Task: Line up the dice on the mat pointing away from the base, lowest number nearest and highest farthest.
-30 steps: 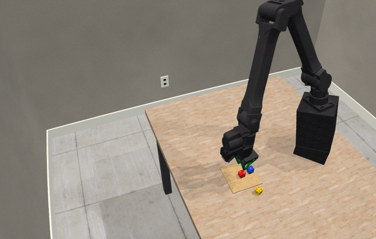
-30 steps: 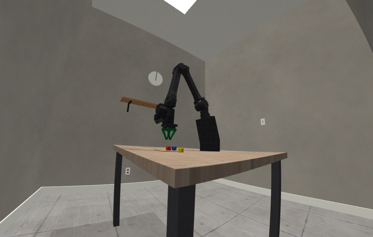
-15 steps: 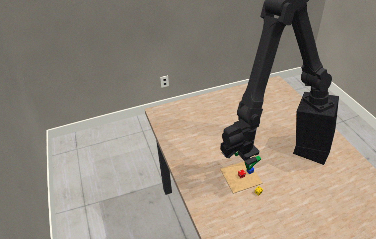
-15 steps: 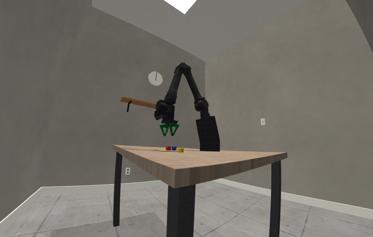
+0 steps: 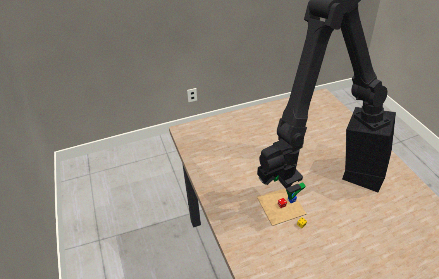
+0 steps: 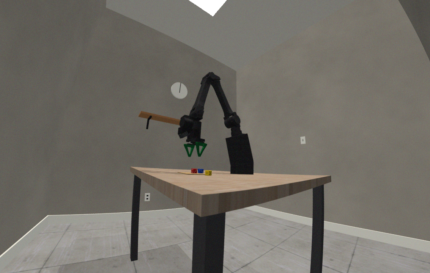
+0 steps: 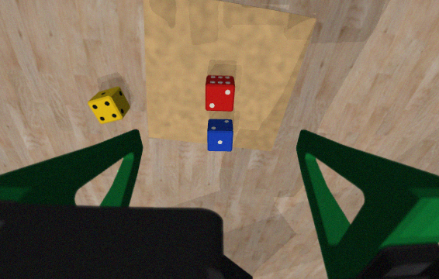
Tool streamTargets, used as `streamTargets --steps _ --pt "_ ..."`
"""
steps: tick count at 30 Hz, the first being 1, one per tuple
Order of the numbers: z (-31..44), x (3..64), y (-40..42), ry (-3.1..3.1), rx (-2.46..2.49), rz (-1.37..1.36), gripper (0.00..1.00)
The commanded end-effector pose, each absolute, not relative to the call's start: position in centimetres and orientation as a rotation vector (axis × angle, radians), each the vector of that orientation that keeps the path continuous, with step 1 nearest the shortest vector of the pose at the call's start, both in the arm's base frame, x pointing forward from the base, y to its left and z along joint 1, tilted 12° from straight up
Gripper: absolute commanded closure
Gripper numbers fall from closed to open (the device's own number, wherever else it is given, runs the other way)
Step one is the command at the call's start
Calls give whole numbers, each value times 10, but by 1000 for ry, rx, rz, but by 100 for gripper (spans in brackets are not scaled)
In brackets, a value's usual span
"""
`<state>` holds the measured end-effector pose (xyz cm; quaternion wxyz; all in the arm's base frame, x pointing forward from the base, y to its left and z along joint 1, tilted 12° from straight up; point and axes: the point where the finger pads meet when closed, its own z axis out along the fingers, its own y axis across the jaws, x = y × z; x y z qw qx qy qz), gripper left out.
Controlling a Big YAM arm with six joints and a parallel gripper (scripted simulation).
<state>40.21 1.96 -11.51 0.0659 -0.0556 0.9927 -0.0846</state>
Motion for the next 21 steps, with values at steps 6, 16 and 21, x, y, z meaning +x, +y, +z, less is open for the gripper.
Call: streamTargets --steps 6,16,21 --pt "-114 402 24 3001 -154 -256 0" --pt "-121 410 53 2947 301 -211 0" --pt "-119 412 61 2908 441 -187 0"
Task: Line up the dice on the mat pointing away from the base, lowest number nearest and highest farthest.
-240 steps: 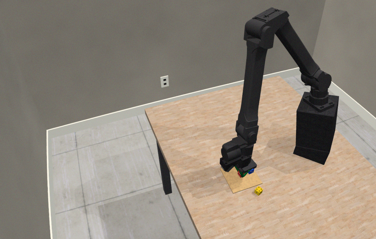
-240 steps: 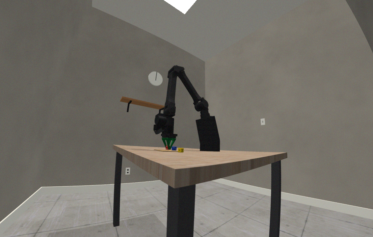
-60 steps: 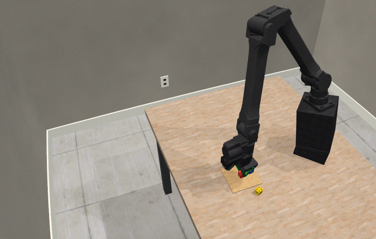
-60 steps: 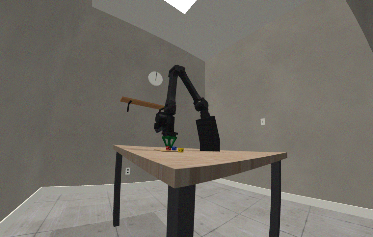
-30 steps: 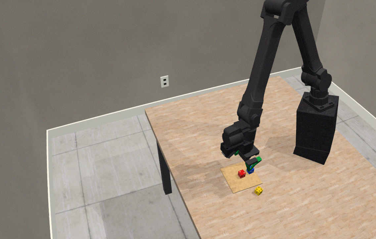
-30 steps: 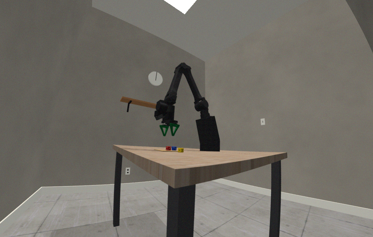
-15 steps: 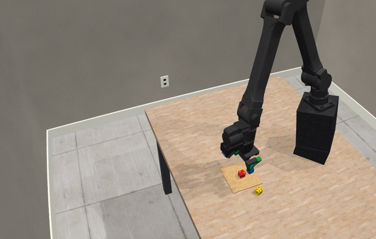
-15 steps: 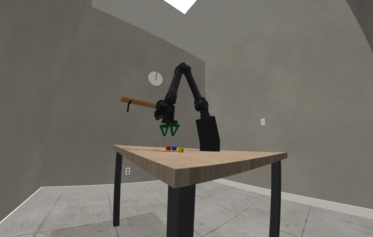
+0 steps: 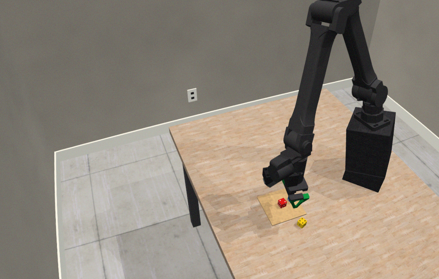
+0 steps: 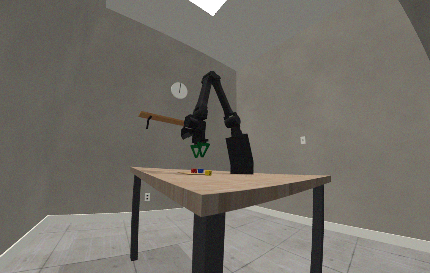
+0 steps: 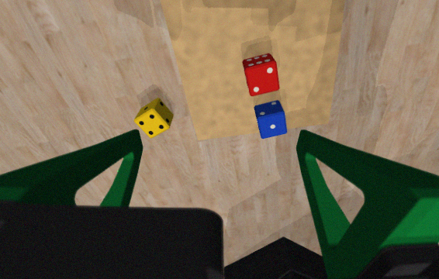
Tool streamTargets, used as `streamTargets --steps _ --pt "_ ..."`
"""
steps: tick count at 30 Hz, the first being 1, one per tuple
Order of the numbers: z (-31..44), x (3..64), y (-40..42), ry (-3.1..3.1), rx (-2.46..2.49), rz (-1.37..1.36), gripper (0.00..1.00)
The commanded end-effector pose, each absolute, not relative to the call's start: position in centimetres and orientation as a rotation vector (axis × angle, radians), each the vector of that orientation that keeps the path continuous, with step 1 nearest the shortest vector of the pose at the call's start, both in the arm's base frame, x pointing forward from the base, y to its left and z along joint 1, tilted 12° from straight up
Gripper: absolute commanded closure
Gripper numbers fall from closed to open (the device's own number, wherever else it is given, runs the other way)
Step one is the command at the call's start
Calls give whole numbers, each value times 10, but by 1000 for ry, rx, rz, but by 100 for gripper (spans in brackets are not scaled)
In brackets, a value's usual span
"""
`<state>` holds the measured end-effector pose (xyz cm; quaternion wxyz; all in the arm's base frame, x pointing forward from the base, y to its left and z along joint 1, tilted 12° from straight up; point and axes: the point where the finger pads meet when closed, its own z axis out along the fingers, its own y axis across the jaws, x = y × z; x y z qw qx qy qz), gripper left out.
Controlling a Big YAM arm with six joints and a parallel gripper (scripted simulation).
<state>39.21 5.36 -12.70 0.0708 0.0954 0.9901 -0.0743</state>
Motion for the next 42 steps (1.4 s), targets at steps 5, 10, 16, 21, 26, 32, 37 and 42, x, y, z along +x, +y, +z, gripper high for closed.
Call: streamTargets --steps 5,10,16,21,26,32,37,42 --pt "-128 405 74 2859 691 -165 0" --pt "-132 402 88 2781 935 -139 0" --pt "-124 407 99 2699 1084 -93 0" --pt "-140 393 110 2604 1336 -93 0" --pt "-136 393 123 2489 1511 -48 0" --pt "-147 383 128 2415 1648 -59 0" --pt "-133 395 123 2371 1678 -15 0" --pt "-136 391 124 2380 1674 -26 61"
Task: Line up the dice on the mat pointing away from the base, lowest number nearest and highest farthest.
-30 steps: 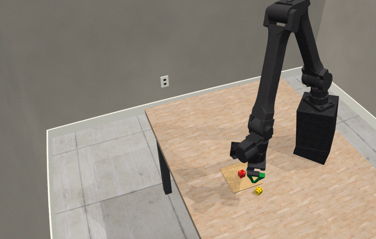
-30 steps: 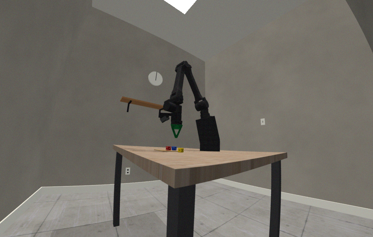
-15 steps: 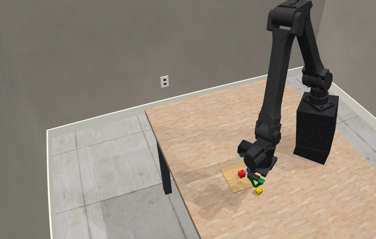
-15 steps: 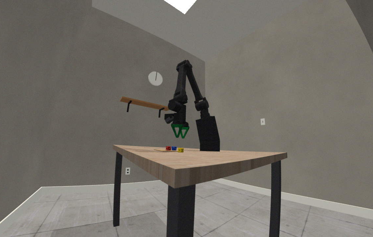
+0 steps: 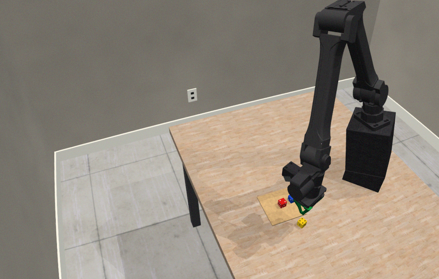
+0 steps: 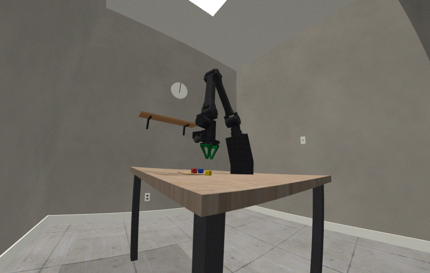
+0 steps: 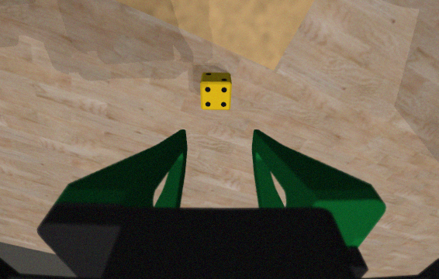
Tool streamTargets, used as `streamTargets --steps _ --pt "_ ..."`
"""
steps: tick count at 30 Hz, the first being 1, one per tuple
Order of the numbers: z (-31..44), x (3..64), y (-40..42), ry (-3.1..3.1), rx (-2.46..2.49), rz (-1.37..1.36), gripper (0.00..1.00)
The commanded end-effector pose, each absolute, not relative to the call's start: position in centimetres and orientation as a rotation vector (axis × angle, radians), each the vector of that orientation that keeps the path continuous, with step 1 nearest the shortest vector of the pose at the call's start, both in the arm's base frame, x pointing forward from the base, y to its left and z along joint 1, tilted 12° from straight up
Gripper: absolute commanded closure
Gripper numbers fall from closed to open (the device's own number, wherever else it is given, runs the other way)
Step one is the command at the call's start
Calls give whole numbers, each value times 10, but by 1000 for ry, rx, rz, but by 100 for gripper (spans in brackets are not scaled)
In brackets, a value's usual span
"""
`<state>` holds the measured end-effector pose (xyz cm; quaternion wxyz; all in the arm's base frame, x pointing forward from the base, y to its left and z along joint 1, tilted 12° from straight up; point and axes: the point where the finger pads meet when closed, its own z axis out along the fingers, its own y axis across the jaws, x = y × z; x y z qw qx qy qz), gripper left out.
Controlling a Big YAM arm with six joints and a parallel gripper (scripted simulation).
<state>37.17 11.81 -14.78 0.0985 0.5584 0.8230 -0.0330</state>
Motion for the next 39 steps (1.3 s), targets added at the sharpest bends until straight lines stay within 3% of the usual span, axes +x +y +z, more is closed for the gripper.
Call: streamTargets --steps 1,39 --pt "-136 391 124 2380 1674 -26 61" --pt "-148 386 120 2394 1678 -59 61"
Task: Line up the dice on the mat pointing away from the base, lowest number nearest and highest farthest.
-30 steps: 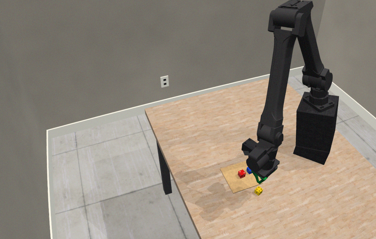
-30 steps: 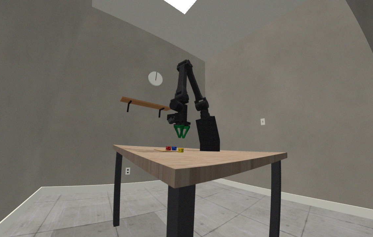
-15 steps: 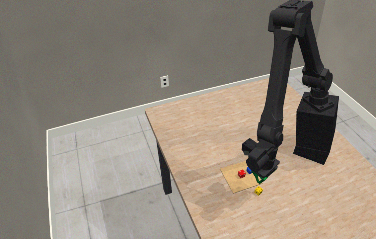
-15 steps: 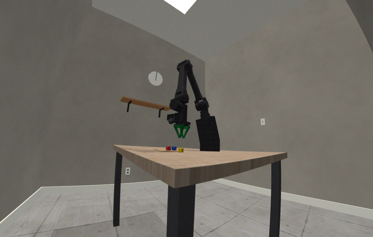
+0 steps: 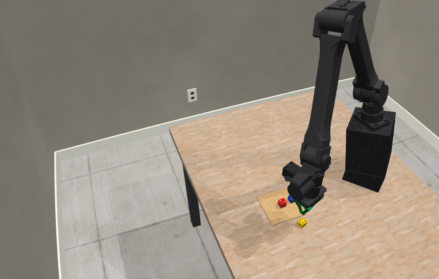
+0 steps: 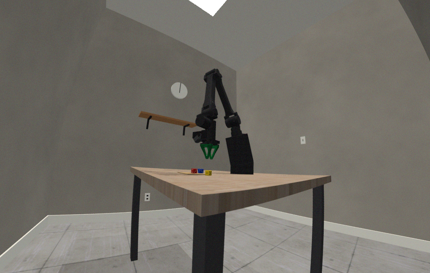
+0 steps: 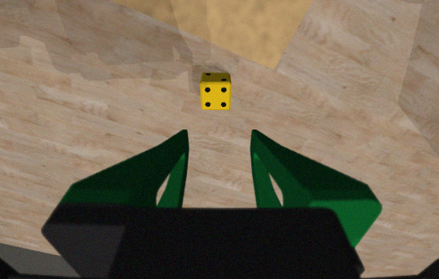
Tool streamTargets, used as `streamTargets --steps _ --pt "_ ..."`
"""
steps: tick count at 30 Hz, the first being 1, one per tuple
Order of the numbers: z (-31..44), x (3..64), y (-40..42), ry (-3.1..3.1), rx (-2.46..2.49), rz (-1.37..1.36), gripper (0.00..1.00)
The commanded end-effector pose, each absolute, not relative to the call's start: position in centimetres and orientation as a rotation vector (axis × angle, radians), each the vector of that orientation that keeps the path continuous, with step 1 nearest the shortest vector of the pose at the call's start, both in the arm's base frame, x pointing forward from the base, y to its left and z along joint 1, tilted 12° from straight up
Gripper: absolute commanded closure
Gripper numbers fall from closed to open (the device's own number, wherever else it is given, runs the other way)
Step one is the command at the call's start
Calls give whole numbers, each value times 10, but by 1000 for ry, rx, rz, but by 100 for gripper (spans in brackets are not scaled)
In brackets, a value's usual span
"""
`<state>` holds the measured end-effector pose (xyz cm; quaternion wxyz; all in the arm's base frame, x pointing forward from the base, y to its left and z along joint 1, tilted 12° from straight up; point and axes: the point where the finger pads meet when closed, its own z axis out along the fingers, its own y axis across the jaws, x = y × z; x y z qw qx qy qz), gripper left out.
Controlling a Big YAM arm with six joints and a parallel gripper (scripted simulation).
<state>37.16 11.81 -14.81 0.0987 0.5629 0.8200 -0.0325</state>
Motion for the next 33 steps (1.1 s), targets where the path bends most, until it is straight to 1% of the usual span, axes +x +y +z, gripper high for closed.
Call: streamTargets --steps 1,5,11,19,22,24,33 --pt "-149 387 120 2393 1678 -58 61" --pt "-141 395 123 2382 1671 -27 61" --pt "-157 385 117 2404 1668 -66 61" --pt "-167 391 118 2406 1659 -58 61" --pt "-158 394 122 2400 1645 -28 61" --pt "-172 391 118 2408 1657 -59 61" --pt "-186 392 114 2407 1661 -61 61"
